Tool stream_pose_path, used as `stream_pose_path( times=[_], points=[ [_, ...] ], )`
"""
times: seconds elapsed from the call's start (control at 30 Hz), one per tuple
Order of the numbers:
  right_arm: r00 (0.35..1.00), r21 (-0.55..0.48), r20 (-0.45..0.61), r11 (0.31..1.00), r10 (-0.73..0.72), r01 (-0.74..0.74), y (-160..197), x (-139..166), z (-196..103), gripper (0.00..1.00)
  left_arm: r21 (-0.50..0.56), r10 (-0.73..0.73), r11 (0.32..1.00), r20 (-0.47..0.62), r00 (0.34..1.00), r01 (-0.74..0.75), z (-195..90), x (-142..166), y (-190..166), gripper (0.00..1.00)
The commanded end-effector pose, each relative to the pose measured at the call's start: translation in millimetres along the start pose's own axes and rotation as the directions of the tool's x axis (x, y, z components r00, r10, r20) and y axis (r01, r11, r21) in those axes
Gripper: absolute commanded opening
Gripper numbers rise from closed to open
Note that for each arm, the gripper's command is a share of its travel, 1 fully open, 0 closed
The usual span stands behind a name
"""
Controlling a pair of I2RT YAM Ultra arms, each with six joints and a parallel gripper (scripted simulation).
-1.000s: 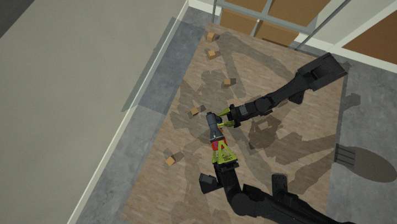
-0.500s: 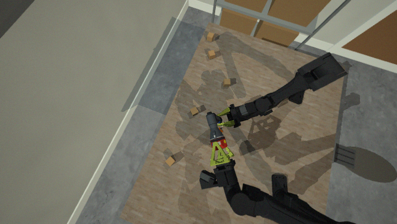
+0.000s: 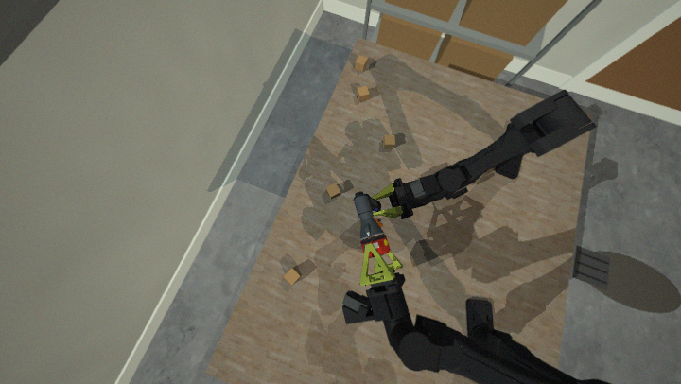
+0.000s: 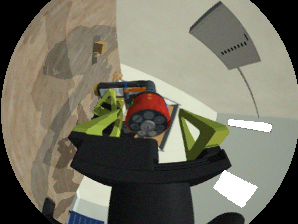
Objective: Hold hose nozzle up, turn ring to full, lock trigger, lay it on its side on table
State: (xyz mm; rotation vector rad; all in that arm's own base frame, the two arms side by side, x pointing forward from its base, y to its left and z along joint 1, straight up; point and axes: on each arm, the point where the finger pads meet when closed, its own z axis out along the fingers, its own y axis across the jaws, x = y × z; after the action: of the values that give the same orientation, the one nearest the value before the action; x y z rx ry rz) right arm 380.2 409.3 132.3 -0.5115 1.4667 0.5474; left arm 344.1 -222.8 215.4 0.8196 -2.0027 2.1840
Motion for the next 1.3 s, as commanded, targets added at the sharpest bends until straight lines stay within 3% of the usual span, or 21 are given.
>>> stream_pose_path(
  times=[0.0, 0.1, 0.13, 0.2, 0.3, 0.5, 1.2, 1.27],
  points=[
    [0.983, 0.000, 0.178, 0.999, 0.043, -0.044, -2, -68, 8, 0.35, 0.016, 0.020, 1.000, 0.001, 1.000, -0.020, -9, 5, -4, 0.92],
    [0.983, 0.000, 0.178, 0.999, 0.043, -0.044, -2, -68, 8, 0.35, 0.034, 0.067, 0.997, -0.025, 0.997, -0.066, -10, 9, -24, 0.92],
    [0.983, 0.000, 0.178, 0.999, 0.043, -0.044, -2, -68, 8, 0.35, 0.013, 0.024, 1.000, -0.016, 1.000, -0.024, -15, 8, -7, 0.92],
    [0.983, 0.000, 0.178, 0.999, 0.043, -0.044, -2, -68, 8, 0.35, 0.011, 0.024, 1.000, -0.015, 1.000, -0.024, -19, 7, -6, 0.92],
    [0.983, 0.000, 0.178, 0.999, 0.043, -0.044, -2, -68, 8, 0.35, 0.038, 0.091, 0.995, -0.024, 0.996, -0.090, -11, 11, -26, 0.92],
    [0.983, 0.000, 0.178, 0.999, 0.043, -0.044, -2, -68, 8, 0.35, 0.033, 0.346, 0.938, -0.011, 0.938, -0.345, -11, 9, -23, 0.92],
    [0.983, 0.000, 0.178, 0.999, 0.043, -0.044, -2, -68, 8, 0.35, 0.028, 0.337, 0.941, -0.007, 0.942, -0.336, -11, 7, -18, 0.92],
    [0.983, 0.000, 0.178, 0.999, 0.043, -0.044, -2, -68, 8, 0.35, 0.035, 0.310, 0.950, 0.003, 0.951, -0.309, 0, 1, -15, 0.92]
  ],
)
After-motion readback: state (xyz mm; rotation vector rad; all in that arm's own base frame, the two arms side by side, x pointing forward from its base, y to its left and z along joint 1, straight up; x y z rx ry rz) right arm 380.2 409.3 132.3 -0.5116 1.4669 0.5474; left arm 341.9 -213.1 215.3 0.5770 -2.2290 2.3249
